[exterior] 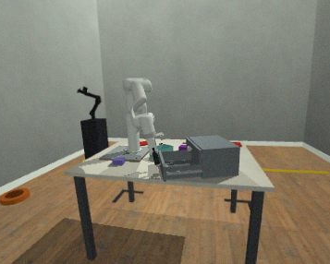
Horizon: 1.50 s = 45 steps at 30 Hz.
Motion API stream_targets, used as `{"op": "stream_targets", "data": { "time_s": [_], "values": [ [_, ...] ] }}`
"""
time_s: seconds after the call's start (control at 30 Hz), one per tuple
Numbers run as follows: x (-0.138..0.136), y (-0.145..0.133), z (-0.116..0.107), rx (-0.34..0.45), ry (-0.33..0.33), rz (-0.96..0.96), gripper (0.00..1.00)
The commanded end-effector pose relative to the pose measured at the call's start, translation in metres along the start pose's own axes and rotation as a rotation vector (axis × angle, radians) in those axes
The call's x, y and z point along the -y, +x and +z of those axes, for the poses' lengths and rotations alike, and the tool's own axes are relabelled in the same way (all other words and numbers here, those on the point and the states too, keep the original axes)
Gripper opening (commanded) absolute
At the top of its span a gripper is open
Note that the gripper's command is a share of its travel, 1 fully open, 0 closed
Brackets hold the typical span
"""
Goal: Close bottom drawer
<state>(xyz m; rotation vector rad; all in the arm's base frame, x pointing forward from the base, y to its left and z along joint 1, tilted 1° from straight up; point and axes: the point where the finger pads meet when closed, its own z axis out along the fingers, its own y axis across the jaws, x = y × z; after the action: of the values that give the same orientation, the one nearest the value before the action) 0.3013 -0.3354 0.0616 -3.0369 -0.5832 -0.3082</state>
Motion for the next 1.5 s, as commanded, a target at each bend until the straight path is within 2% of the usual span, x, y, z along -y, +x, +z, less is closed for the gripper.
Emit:
{"op": "stream_targets", "data": {
  "time_s": [0.0, 0.67, 1.47],
  "values": [
    [-0.001, -0.001, 0.004, -0.001, -0.004, -0.001, 0.60],
    [-0.001, -0.005, 0.025, -0.001, -0.004, -0.001, 0.60],
    [-0.001, -0.006, 0.027, -0.001, -0.004, -0.001, 0.60]
  ]
}}
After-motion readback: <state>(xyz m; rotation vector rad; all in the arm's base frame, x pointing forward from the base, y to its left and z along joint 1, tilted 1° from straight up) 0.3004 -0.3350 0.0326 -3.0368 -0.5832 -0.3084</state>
